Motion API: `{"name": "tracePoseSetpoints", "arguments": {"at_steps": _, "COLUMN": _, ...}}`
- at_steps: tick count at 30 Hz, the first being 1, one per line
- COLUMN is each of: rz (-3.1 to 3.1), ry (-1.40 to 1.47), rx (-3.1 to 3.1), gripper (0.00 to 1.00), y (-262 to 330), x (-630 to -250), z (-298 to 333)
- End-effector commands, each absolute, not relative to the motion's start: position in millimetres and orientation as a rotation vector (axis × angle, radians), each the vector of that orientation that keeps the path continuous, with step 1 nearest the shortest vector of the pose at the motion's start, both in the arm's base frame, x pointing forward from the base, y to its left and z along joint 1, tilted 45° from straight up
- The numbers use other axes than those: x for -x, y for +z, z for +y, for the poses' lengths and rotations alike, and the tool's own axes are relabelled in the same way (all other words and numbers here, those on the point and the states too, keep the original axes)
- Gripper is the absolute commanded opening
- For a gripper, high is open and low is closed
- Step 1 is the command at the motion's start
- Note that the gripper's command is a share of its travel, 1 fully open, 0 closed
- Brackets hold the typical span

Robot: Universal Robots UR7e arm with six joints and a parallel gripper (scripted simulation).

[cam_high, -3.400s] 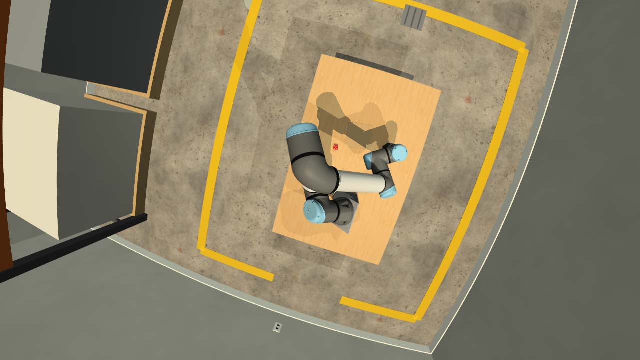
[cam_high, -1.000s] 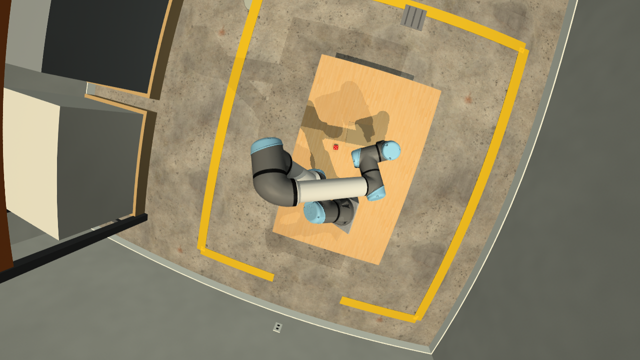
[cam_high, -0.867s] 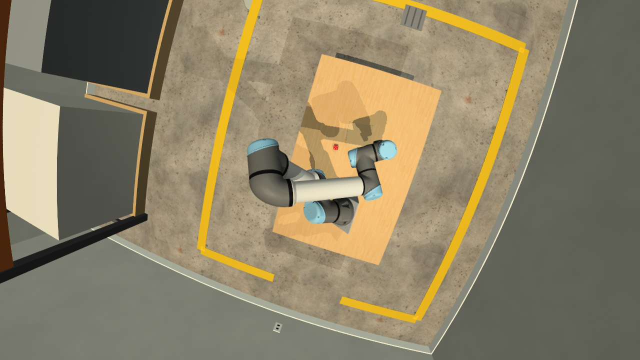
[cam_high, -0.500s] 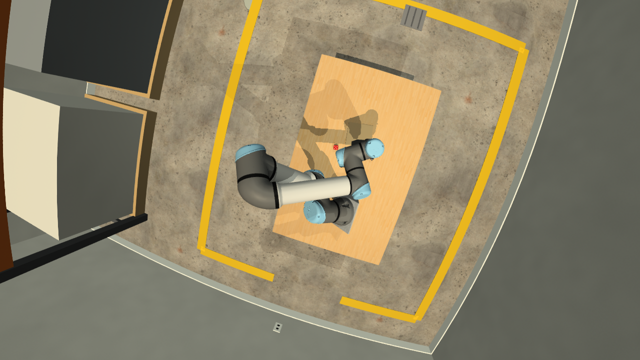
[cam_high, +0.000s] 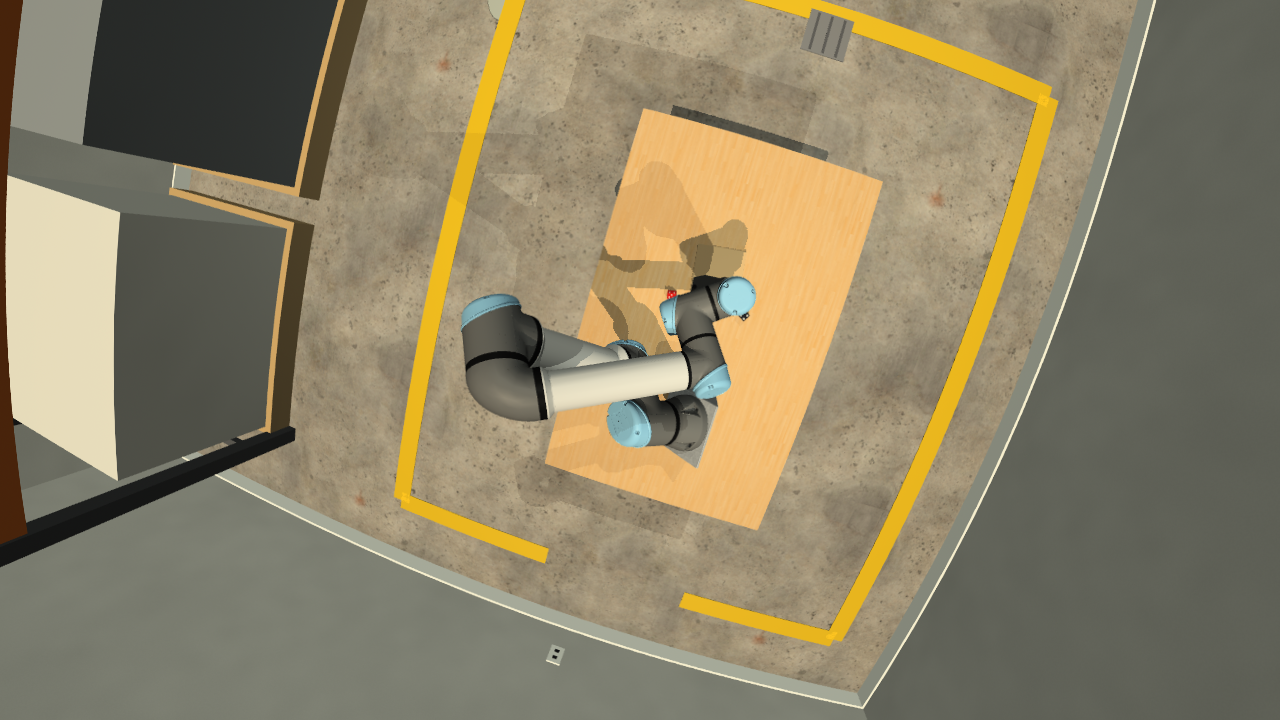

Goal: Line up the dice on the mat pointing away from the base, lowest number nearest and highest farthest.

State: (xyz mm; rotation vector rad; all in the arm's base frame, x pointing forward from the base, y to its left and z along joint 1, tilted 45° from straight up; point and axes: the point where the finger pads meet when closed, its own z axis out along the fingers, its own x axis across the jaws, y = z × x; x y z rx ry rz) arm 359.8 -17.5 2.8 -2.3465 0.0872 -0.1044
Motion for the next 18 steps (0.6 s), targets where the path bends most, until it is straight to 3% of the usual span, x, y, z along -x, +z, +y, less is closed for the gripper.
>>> {"name": "tracePoseSetpoints", "arguments": {"at_steps": 1, "rz": 0.096, "ry": -0.11, "rx": 2.356, "gripper": 0.49, "y": 4, "x": -362, "z": -23}}
{"name": "tracePoseSetpoints", "arguments": {"at_steps": 18, "rz": 0.097, "ry": -0.106, "rx": 2.352, "gripper": 0.49, "y": -12, "x": -364, "z": -5}}
